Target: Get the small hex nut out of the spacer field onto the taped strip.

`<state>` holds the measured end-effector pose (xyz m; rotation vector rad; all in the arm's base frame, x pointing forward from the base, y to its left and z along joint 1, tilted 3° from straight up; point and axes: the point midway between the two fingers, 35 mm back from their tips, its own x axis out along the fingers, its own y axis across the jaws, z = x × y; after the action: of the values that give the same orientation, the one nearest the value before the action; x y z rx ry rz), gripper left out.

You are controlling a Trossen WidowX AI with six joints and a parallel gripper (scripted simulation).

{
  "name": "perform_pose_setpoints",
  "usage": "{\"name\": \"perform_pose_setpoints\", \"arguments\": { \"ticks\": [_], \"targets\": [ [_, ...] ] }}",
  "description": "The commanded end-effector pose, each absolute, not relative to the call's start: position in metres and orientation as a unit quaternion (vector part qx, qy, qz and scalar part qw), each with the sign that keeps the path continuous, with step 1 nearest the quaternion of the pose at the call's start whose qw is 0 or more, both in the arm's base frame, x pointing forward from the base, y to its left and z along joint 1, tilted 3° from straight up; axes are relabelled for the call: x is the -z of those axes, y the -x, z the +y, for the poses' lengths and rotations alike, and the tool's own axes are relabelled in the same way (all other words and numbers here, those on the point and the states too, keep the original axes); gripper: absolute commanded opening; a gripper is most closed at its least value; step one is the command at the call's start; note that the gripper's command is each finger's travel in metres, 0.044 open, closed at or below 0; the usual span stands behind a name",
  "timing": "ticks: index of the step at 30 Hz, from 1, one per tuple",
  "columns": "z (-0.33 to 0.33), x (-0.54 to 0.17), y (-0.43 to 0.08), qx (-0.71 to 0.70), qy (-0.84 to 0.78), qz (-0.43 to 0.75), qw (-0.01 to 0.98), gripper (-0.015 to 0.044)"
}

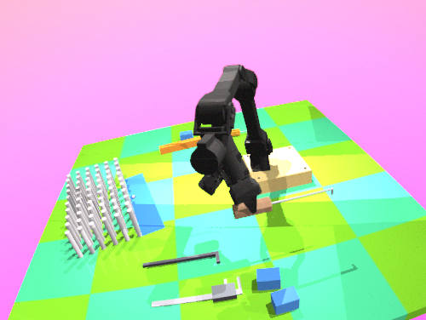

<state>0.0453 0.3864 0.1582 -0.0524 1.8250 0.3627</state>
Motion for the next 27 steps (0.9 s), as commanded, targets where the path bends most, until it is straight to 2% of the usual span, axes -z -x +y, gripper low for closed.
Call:
{"name": "perform_pose_setpoints", "arguments": {
  "ticks": [1,9,27],
  "targets": [
    [0.393,-0.159,-0.02,-0.195,0.063,0.789,0.58,0.0],
    [0.401,-0.157,0.034,-0.269,0.149,0.783,0.54,0.0],
    [0.403,-0.146,0.035,-0.271,0.151,0.783,0.539,0.0]
  ]
}}
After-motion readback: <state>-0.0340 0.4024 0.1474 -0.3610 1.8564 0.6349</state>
